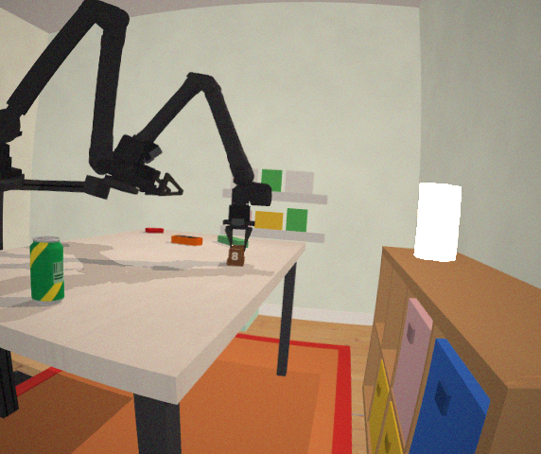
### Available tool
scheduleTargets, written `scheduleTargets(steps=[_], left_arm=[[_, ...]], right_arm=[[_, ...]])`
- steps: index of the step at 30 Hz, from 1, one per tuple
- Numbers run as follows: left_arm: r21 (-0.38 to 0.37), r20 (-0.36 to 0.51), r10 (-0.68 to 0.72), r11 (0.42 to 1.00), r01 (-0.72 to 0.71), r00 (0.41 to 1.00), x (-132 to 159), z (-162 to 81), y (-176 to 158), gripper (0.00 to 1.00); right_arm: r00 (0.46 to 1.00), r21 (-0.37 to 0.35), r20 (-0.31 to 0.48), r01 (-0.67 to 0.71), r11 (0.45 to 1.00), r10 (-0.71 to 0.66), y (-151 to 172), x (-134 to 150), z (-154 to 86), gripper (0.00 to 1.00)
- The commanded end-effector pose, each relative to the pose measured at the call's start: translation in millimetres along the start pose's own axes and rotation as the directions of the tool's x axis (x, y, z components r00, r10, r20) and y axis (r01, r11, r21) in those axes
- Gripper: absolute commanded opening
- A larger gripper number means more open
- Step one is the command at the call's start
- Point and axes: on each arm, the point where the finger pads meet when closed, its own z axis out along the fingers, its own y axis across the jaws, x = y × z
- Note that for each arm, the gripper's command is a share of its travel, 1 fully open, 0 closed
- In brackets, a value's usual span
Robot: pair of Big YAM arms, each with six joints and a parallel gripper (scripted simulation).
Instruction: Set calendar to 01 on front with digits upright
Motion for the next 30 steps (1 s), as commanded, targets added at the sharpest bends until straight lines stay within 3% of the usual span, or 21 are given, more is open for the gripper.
scheduleTargets(steps=[1,9,11,21,30], left_arm=[[0.013,-0.006,-0.004,1.000,0.004,1.000,6,23,4,0.35],[0.031,-0.010,0.007,0.999,-0.006,1.000,8,28,1,0.35],[0.017,-0.006,-0.003,1.000,0.003,1.000,-3,7,11,0.35],[0.014,-0.004,0.010,1.000,-0.010,1.000,-11,1,13,0.35],[0.010,-0.005,0.024,1.000,-0.024,1.000,3,24,11,0.35]], right_arm=[[1.000,0.003,0.022,0.000,1.000,0.000,-2,-8,2,1.00],[1.000,0.003,0.022,0.000,1.000,0.000,-2,-8,2,1.00],[1.000,0.003,0.022,0.000,1.000,0.000,-2,-8,2,1.00],[1.000,0.003,0.022,0.000,1.000,0.000,-2,-8,2,1.00],[1.000,0.003,0.022,0.000,1.000,0.000,-2,-8,2,1.00]])
